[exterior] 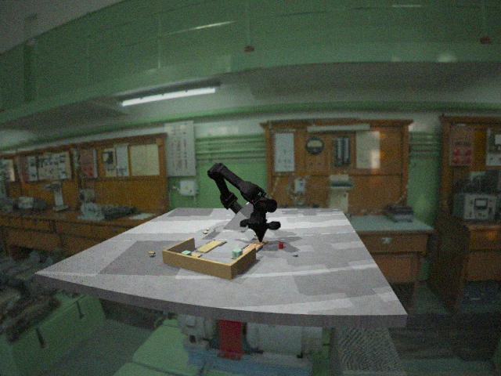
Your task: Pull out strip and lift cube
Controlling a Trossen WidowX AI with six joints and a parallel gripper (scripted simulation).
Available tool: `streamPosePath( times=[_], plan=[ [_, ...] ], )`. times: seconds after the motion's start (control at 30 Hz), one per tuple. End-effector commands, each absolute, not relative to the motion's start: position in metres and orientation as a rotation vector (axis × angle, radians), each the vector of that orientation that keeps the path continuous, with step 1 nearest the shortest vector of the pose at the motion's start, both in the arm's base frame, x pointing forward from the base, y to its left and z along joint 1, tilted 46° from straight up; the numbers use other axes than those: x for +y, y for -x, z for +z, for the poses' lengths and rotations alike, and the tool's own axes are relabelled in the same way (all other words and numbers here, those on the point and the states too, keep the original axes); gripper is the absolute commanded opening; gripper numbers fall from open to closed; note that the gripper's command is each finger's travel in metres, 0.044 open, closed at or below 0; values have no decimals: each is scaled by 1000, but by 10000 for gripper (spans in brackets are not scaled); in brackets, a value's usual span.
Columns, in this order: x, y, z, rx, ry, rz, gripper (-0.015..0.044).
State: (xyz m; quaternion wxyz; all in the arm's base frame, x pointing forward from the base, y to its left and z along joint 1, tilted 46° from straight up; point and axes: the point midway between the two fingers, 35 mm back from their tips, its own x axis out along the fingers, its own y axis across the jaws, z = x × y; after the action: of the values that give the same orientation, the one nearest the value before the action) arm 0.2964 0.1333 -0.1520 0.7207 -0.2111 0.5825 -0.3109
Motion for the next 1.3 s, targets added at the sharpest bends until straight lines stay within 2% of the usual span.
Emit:
streamPosePath(
  times=[0.0,1.27],
  plan=[
    [127,-281,-158,1315,476,-699,0],
    [131,-225,-169,1318,476,-697,0]
  ],
)
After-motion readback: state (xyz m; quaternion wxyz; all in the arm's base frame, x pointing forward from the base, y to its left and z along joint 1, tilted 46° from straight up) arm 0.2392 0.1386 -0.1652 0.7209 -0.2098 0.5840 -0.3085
